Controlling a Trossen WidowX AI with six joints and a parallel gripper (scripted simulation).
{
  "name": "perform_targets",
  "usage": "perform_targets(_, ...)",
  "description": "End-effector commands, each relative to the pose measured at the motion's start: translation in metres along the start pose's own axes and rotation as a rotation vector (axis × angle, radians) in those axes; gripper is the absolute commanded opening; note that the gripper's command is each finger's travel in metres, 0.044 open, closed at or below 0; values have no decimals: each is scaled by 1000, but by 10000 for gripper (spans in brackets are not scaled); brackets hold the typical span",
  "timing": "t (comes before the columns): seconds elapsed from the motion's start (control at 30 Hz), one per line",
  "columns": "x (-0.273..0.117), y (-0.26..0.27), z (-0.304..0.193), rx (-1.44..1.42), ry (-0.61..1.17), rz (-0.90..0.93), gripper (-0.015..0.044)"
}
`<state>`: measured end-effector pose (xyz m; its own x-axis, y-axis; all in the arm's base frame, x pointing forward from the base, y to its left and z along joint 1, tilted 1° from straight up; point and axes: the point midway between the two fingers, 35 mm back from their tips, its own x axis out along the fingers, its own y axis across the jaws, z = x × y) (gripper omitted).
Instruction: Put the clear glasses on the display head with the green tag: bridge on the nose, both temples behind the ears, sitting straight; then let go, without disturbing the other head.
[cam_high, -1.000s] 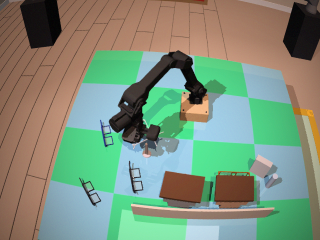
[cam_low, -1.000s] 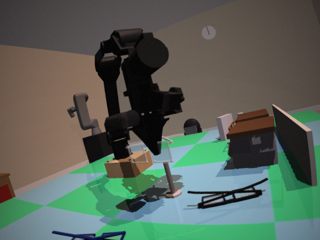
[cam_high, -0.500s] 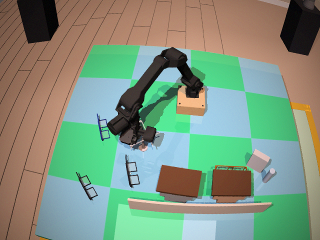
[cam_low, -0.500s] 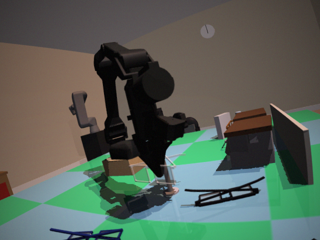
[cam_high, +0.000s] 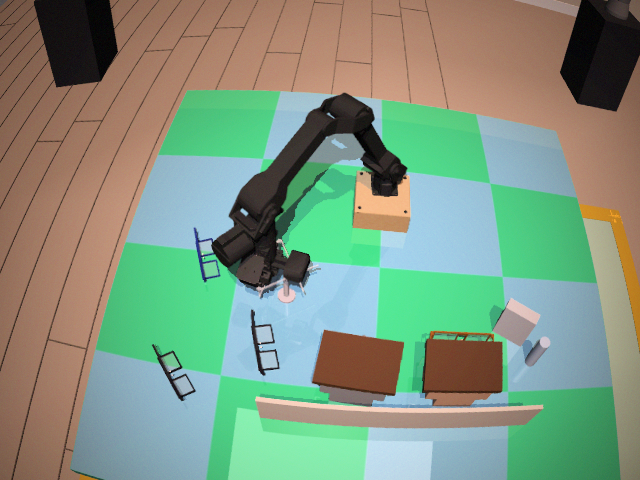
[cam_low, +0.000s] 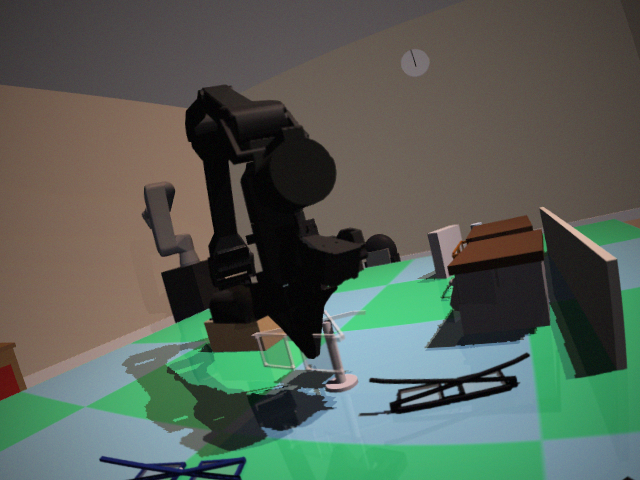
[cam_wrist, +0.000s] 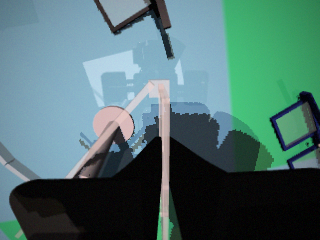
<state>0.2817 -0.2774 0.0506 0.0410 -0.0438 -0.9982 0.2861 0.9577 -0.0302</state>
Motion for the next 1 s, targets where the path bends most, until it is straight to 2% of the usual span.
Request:
perform_targets(0.0, 1, -2, -3, -3, 1, 2, 0)
perform_targets(0.97, 1, -19, -24, -3, 3, 0, 0)
